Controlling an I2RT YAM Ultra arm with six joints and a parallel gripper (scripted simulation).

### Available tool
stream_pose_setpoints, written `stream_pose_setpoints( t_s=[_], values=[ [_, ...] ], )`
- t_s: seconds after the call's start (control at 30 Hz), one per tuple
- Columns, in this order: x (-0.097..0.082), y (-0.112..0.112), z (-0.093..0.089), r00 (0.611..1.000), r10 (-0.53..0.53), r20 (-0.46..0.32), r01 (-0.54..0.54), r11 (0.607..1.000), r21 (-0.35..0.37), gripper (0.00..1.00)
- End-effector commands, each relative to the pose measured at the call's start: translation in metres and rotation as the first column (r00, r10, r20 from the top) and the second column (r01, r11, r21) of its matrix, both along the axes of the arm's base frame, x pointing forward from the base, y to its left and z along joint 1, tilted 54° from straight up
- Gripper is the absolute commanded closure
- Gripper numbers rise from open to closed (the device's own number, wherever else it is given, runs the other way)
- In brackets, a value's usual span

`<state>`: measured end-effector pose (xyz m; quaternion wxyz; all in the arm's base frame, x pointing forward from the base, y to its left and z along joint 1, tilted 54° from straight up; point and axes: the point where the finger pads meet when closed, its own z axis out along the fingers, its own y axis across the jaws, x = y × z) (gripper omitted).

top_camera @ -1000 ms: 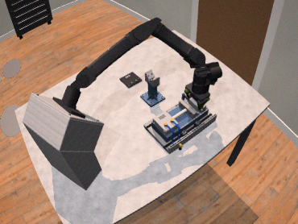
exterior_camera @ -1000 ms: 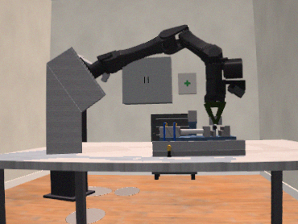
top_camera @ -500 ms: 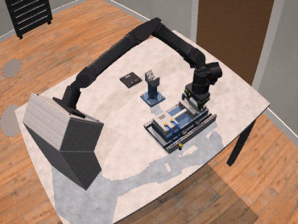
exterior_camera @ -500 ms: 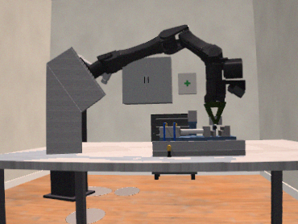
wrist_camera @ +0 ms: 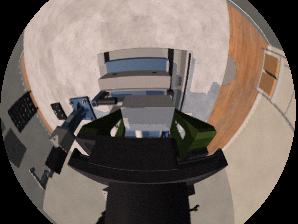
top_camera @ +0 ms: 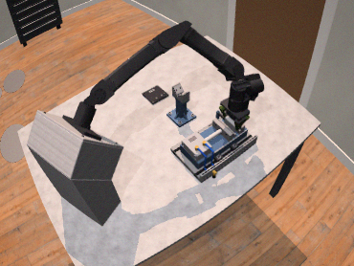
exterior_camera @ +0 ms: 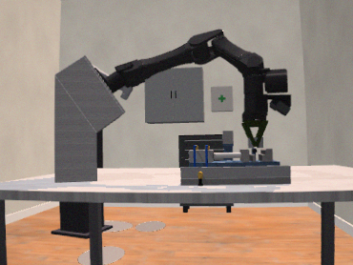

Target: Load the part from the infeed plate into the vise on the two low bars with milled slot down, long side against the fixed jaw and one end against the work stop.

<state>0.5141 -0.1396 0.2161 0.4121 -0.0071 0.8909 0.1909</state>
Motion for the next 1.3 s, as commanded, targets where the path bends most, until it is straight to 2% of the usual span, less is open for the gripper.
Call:
stream_pose_setpoints(
  t_s=[0.0, 0.97, 1.27],
  values=[
    [-0.001, -0.013, 0.027, 0.998, -0.025, 0.058, 0.027, 0.999, -0.031, 1.0],
    [0.0, -0.013, 0.027, 0.998, -0.025, 0.058, 0.027, 0.999, -0.031, 1.0],
    [0.004, -0.013, 0.016, 0.999, -0.027, 0.043, 0.028, 0.999, -0.023, 1.0]
  ],
)
